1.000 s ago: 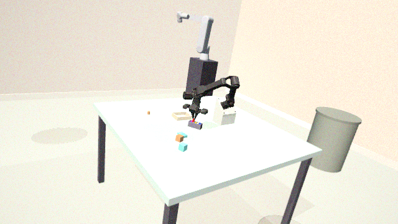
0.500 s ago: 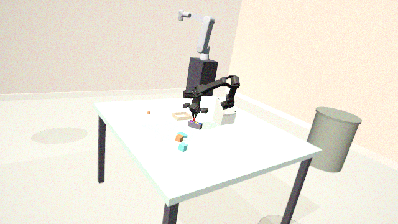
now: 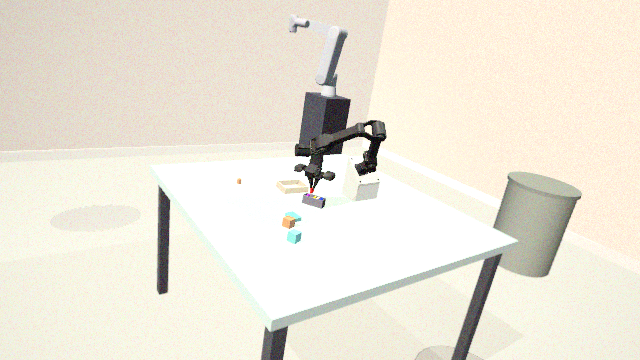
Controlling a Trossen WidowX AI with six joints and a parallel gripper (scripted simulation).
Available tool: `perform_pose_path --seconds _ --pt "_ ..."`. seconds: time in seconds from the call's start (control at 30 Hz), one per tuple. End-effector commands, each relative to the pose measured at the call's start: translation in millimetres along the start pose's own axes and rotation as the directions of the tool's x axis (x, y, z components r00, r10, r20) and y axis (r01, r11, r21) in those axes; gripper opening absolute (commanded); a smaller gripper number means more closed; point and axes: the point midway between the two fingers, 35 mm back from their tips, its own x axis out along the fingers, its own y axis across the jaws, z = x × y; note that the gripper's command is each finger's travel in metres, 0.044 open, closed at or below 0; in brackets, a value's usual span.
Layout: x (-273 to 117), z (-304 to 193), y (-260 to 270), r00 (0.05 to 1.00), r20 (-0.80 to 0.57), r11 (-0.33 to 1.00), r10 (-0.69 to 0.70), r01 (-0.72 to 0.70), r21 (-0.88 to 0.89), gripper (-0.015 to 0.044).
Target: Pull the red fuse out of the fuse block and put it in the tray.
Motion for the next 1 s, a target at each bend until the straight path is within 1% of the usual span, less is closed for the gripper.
perform_pose_path --seconds 0.0,0.3,0.47,0.97 --pt "-6.1 0.6 -1.1 1.000 -0.001 1.000 -0.006 0.006 -0.006 0.0000" --pt "-20.7 0.5 -0.9 1.000 -0.002 1.000 -0.006 0.006 -0.006 0.0000" --pt "-22.3 -0.6 -4.2 1.000 -0.002 1.000 -0.008 0.007 -0.006 0.0000" --pt "-29.1 -36.4 -76.7 1.000 -0.009 1.000 -0.025 0.025 -0.004 0.0000"
